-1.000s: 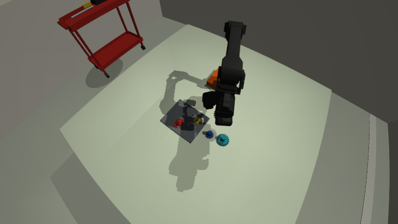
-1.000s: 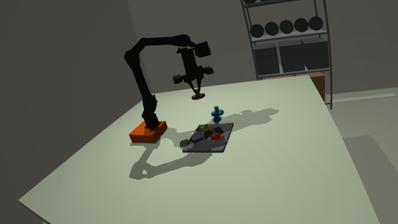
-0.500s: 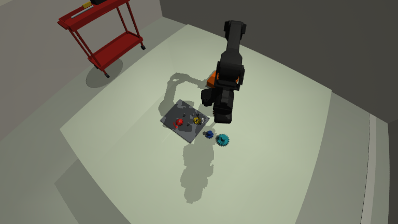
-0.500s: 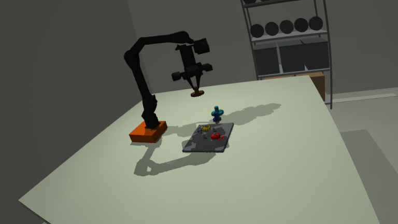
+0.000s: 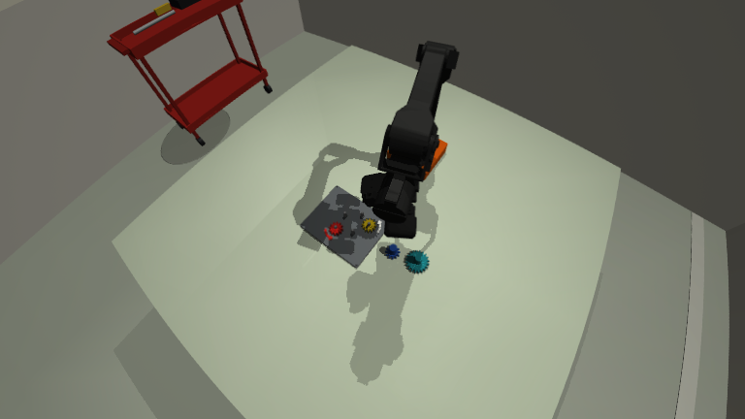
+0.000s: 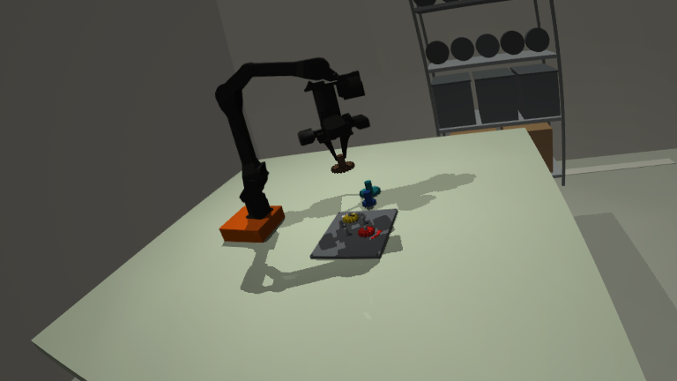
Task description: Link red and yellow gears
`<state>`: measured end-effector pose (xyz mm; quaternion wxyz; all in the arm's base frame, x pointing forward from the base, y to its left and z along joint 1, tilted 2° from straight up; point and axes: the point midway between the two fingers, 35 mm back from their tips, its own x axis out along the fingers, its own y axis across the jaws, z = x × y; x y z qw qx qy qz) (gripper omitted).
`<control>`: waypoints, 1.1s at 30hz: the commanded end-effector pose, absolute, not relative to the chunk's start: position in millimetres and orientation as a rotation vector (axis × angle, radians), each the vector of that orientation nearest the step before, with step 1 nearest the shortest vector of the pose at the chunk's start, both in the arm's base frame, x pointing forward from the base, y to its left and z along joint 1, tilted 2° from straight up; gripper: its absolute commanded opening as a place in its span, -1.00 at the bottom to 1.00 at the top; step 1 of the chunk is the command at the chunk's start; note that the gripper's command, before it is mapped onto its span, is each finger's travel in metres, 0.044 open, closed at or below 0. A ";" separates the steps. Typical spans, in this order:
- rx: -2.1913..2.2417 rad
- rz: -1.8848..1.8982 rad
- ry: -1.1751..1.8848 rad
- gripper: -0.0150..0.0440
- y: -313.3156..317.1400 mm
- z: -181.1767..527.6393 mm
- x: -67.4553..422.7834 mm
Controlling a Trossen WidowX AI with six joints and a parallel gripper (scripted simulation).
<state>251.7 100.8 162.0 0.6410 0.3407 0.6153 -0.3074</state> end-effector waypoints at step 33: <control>0.755 -0.689 1.397 -0.49 39.1 120.5 307.4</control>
